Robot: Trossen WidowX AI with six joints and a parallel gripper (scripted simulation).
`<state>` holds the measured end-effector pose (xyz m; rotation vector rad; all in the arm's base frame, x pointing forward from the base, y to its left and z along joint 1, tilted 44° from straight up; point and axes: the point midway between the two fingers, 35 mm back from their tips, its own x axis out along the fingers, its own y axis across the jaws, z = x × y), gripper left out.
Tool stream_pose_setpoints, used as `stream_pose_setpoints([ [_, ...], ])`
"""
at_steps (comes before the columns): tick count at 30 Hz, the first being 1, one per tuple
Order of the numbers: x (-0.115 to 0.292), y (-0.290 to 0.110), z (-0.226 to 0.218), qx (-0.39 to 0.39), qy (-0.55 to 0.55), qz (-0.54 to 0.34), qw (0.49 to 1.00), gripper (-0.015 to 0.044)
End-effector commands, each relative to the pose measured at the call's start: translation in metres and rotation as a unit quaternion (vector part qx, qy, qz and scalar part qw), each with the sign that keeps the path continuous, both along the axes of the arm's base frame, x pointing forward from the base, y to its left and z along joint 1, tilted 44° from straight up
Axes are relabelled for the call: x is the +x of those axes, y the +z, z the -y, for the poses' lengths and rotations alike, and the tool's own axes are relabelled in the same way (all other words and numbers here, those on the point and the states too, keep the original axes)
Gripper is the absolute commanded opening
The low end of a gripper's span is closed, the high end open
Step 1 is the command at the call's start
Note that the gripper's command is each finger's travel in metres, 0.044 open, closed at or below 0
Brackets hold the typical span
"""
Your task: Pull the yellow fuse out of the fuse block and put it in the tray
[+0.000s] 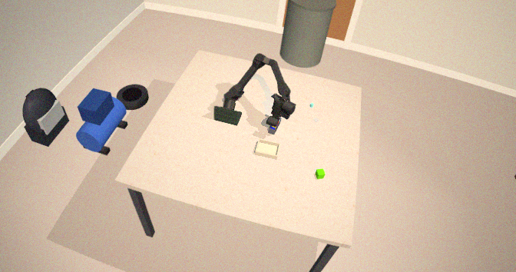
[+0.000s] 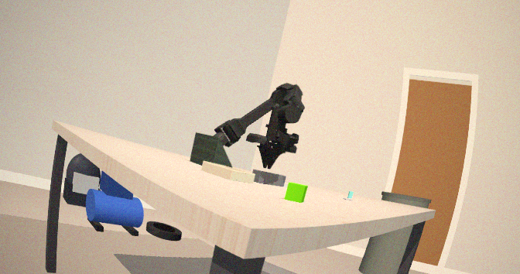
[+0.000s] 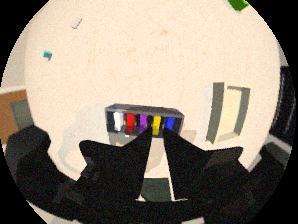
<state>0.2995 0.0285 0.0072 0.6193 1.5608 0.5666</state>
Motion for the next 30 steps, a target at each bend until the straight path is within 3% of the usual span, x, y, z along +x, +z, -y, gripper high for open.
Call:
stream_pose_setpoints([
  [1,-0.0013,-0.0027,-0.0034,0.004,-0.002,-0.002,1.000,0.0074],
  [30,-0.0022,-0.0126,-0.0129,0.004,-0.002,-0.002,1.000,0.0074],
])
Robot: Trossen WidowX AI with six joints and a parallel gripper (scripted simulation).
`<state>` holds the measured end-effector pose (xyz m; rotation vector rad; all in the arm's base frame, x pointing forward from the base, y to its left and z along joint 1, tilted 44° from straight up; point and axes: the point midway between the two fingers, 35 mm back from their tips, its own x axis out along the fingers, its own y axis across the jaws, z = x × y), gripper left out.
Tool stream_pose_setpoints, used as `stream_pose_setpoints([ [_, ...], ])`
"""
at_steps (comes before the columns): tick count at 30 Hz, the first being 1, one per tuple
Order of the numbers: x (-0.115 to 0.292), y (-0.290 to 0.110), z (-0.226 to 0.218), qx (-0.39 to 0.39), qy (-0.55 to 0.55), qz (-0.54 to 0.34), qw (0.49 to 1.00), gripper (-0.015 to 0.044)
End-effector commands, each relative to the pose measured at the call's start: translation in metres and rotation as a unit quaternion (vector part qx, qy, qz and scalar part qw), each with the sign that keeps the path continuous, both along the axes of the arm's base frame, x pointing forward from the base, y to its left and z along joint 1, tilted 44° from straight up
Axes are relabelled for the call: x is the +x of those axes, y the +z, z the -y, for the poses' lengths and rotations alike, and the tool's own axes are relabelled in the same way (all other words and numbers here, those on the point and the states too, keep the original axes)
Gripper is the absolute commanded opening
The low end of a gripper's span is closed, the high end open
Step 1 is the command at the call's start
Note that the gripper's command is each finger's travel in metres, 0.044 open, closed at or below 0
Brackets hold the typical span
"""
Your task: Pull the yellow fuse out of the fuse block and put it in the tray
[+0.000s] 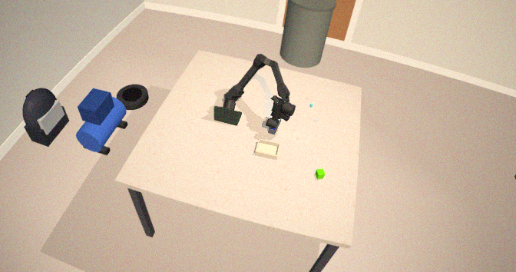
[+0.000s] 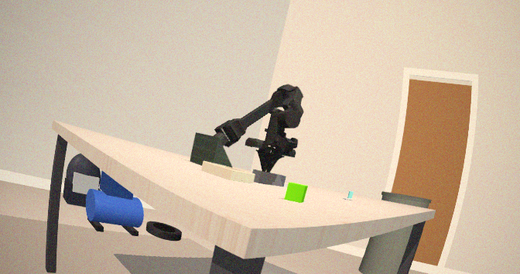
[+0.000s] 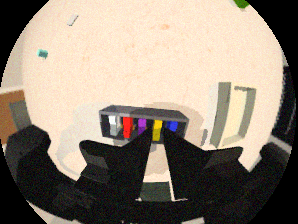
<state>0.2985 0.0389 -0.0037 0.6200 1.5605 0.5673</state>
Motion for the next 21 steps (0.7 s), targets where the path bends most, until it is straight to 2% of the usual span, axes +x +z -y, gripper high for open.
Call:
stream_pose_setpoints([
  [1,-0.0013,-0.0020,-0.0029,0.003,-0.002,-0.002,1.000,0.0074],
  [5,-0.0013,-0.0022,-0.0030,0.003,-0.002,-0.002,1.000,0.0074],
  [16,-0.0008,-0.0018,-0.0018,0.000,0.000,-0.001,1.000,0.0001],
  [21,-0.0007,-0.0013,-0.0013,0.000,0.000,-0.001,1.000,0.0000],
])
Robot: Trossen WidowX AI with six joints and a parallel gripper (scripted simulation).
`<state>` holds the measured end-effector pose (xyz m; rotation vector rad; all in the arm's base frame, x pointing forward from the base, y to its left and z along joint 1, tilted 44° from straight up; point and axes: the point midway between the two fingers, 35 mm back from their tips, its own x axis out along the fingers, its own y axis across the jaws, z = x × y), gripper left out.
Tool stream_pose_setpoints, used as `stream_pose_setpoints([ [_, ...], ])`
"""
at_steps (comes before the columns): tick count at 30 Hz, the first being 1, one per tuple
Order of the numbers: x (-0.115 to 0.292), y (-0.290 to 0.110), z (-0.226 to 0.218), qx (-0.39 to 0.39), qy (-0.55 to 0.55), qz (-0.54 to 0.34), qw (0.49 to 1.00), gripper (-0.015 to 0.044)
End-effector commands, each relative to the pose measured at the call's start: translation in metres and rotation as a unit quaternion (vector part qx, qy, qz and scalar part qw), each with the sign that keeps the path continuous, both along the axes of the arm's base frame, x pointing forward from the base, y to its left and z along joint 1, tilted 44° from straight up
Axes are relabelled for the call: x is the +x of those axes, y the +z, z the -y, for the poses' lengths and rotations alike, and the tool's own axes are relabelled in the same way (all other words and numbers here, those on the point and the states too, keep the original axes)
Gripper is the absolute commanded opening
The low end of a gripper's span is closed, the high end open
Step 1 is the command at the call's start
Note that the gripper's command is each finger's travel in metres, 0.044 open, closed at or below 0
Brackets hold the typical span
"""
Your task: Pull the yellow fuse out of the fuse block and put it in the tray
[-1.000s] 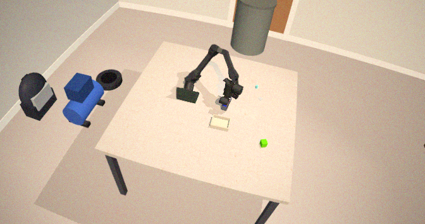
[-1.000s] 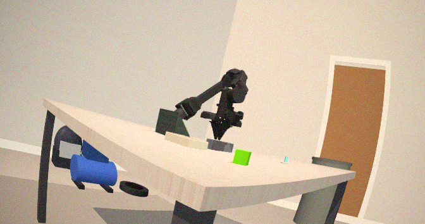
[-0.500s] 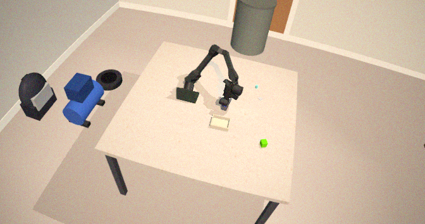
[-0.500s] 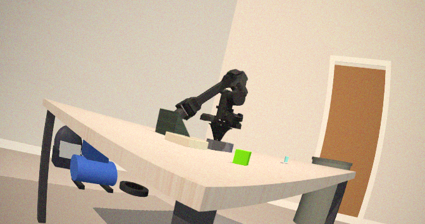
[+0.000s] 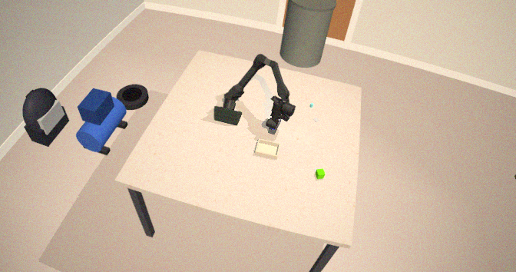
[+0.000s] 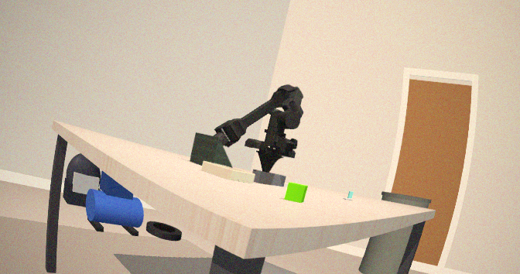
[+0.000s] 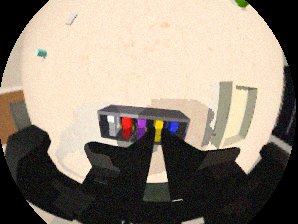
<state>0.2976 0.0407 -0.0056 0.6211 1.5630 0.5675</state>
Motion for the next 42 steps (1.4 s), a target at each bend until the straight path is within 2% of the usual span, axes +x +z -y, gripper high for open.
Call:
stream_pose_setpoints([
  [1,0.000,0.001,0.001,0.000,0.000,0.000,1.000,0.0000],
  [42,0.002,0.015,0.015,0.001,-0.001,0.000,1.000,0.0000],
])
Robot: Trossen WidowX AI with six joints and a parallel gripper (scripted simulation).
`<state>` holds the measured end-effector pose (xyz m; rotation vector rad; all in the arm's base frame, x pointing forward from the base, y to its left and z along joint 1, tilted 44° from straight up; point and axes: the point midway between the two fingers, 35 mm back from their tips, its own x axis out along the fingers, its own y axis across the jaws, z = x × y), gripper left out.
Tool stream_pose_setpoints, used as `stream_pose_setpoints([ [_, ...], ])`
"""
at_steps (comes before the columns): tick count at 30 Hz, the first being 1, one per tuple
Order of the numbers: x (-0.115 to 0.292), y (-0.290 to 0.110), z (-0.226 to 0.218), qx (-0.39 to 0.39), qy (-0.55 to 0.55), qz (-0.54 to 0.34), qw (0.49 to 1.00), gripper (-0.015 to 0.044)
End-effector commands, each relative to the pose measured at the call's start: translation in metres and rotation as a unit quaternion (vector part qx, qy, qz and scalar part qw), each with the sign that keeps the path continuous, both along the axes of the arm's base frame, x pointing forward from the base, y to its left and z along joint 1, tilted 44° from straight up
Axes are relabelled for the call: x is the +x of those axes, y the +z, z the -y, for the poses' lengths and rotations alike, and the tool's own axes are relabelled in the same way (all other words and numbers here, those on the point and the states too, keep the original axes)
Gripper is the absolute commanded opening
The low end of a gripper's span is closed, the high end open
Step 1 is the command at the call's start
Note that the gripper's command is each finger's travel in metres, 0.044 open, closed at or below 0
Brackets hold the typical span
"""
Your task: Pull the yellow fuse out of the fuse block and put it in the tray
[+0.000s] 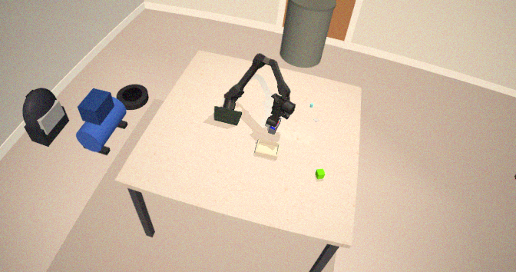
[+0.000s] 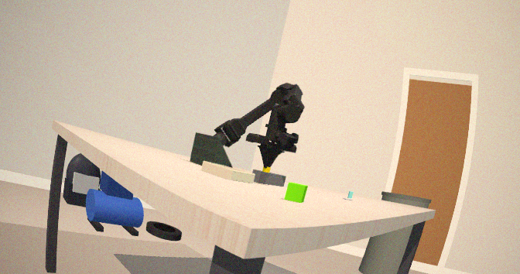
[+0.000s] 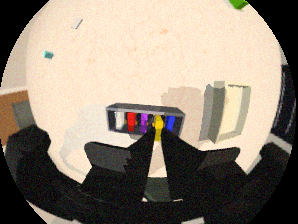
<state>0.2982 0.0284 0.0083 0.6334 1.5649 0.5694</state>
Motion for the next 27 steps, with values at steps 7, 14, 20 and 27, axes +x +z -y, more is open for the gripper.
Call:
stream_pose_setpoints([
  [7,0.0013,0.0039,0.0050,-0.003,0.001,0.002,1.000,0.0000],
  [14,0.0014,0.0064,0.0073,-0.003,0.001,0.002,1.000,0.0000],
  [20,0.0014,0.0086,0.0093,-0.003,0.001,0.002,1.000,0.0000],
  [27,0.0014,0.0110,0.0115,-0.002,0.000,0.002,1.000,0.0000],
])
